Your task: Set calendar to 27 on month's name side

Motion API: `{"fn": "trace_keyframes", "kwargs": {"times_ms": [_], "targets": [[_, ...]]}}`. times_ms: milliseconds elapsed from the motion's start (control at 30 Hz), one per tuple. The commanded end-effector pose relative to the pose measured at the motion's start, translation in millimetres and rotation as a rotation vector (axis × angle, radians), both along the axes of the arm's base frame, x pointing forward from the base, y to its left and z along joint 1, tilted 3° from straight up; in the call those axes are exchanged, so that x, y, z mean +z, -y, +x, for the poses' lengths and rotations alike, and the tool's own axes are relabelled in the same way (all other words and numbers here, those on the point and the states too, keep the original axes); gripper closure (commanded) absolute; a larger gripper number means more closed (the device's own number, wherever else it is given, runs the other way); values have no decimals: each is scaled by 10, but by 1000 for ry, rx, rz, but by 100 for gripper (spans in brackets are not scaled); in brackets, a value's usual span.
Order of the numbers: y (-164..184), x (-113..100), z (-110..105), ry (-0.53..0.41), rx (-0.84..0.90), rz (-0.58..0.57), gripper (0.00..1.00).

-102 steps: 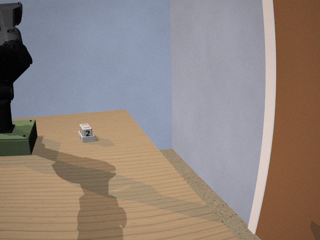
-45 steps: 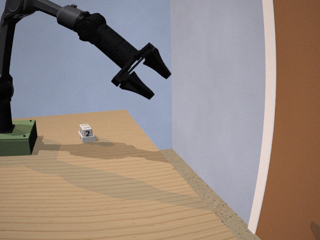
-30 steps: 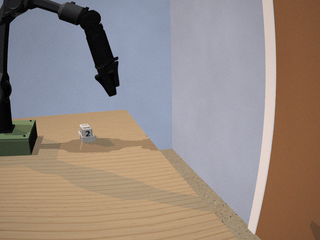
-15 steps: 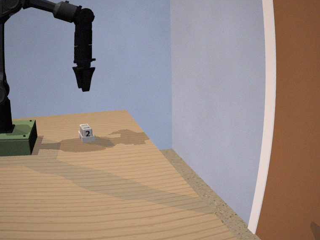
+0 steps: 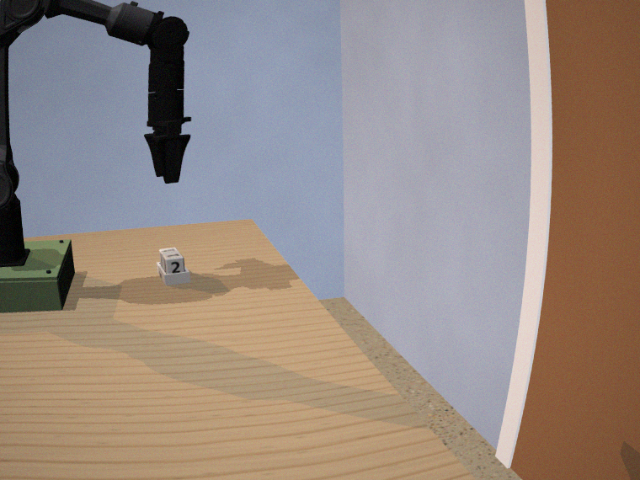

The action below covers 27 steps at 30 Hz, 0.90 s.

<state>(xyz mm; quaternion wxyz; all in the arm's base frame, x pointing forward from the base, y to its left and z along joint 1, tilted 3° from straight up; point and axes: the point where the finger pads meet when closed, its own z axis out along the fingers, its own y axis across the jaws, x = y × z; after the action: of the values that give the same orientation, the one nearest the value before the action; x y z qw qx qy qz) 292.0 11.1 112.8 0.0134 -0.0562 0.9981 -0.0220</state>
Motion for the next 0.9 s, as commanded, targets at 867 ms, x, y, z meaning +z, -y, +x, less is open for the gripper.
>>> {"fn": "trace_keyframes", "kwargs": {"times_ms": [867], "targets": [[12, -524, 34, -61, 1363, -38, 0]]}}
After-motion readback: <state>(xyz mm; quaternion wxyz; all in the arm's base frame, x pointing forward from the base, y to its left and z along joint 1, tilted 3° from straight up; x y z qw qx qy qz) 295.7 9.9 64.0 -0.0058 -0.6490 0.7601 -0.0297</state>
